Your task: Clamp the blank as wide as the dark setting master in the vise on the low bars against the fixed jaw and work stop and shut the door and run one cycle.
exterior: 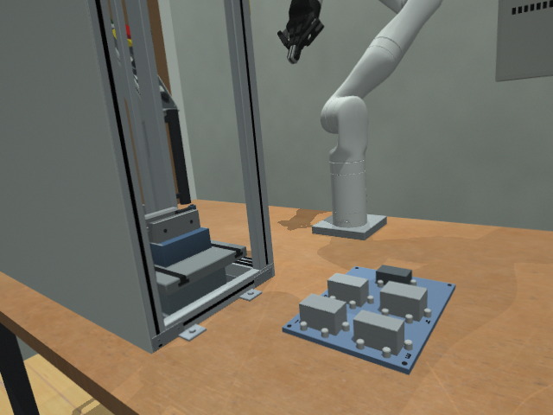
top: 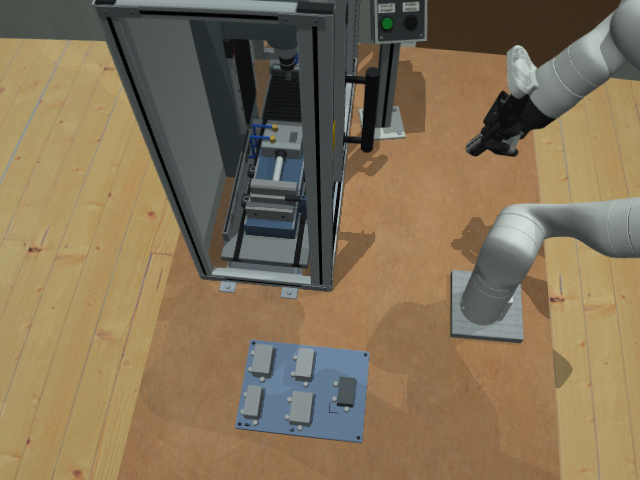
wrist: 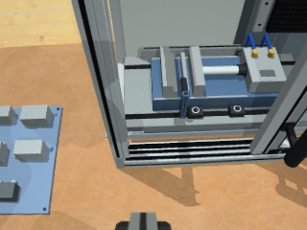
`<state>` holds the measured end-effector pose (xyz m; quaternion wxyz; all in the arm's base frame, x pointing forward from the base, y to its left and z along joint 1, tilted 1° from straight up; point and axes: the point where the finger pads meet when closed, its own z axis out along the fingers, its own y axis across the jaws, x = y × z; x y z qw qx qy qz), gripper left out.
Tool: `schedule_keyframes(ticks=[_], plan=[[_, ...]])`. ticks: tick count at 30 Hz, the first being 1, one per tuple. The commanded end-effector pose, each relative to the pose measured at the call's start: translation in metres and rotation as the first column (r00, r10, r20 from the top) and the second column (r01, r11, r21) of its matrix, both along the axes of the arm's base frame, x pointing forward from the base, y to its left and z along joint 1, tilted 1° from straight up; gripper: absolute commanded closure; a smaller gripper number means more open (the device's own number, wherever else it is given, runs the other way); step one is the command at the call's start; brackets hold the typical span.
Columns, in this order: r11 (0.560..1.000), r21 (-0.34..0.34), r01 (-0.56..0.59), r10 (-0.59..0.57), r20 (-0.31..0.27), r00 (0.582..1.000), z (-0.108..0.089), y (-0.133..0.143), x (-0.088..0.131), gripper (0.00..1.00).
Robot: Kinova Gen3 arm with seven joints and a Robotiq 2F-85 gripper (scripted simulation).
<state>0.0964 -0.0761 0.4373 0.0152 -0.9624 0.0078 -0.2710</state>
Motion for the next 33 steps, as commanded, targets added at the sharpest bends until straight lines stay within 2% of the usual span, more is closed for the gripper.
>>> schedule_keyframes(ticks=[1,6,18,23,33], plan=[[1.0,0.0,-0.001,0.001,0.001,1.0,0.001,0.0,0.0,0.9],[0.999,-0.009,-0.038,0.039,0.049,0.998,0.019,-0.047,-0.033,0.9],[0.999,-0.009,-0.038,0.039,0.049,0.998,0.019,-0.047,-0.033,0.9],[0.999,-0.009,-0.038,0.039,0.049,0.998,0.038,-0.094,-0.065,0.9],[0.999,-0.009,-0.038,0.039,0.049,0.998,0.038,-0.094,-0.065,0.9]])
